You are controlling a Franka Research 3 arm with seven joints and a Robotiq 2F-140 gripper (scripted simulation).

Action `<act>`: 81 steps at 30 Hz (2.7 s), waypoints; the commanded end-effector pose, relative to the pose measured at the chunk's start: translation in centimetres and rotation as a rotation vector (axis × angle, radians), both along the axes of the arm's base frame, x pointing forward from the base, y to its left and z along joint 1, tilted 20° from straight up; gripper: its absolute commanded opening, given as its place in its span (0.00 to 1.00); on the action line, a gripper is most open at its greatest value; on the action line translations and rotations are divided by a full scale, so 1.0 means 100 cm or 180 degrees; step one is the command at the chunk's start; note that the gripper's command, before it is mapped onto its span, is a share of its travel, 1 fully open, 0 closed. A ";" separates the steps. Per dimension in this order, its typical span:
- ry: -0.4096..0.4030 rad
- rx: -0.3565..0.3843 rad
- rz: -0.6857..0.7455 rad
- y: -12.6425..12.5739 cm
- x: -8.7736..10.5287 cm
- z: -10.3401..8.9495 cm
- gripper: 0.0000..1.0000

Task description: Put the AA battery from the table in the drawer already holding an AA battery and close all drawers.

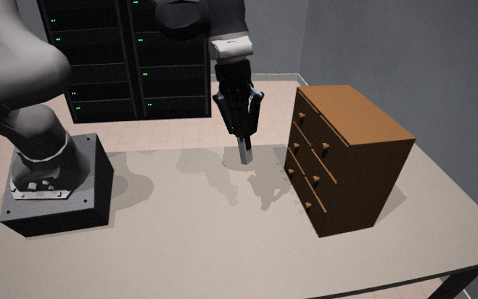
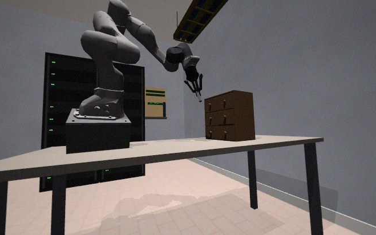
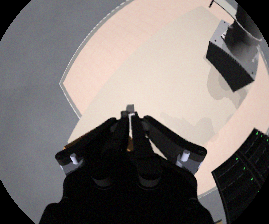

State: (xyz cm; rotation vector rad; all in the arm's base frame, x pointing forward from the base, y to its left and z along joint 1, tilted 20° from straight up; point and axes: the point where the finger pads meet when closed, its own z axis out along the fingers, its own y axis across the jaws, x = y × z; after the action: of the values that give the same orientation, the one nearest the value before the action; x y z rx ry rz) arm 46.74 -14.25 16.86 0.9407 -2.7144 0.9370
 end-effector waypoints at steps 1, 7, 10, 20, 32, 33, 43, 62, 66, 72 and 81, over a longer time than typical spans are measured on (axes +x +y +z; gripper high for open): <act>-0.0160 0.0176 -0.0548 0.001 -0.013 -0.002 0.00; -0.0335 0.0360 -0.0966 0.004 -0.018 0.002 0.00; -0.0362 0.0390 -0.1032 0.004 -0.018 0.003 0.00; -0.0610 0.0650 -0.1624 0.007 -0.025 0.009 0.00; -0.0774 0.0823 -0.2015 0.009 -0.030 0.013 0.00; -0.0786 0.0835 -0.2043 0.010 -0.030 0.014 0.00; -0.0852 0.0904 -0.2200 0.010 -0.032 0.015 0.00; -0.0883 0.0937 -0.2273 0.011 -0.033 0.016 0.00; -0.0883 0.0937 -0.2273 0.011 -0.033 0.016 0.00; -0.0883 0.0937 -0.2273 0.011 -0.033 0.016 0.00; -0.0883 0.0937 -0.2273 0.011 -0.033 0.016 0.00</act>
State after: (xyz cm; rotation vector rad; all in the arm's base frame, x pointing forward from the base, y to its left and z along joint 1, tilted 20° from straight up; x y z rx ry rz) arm 43.44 -13.15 18.40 -0.1754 -3.0911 0.5593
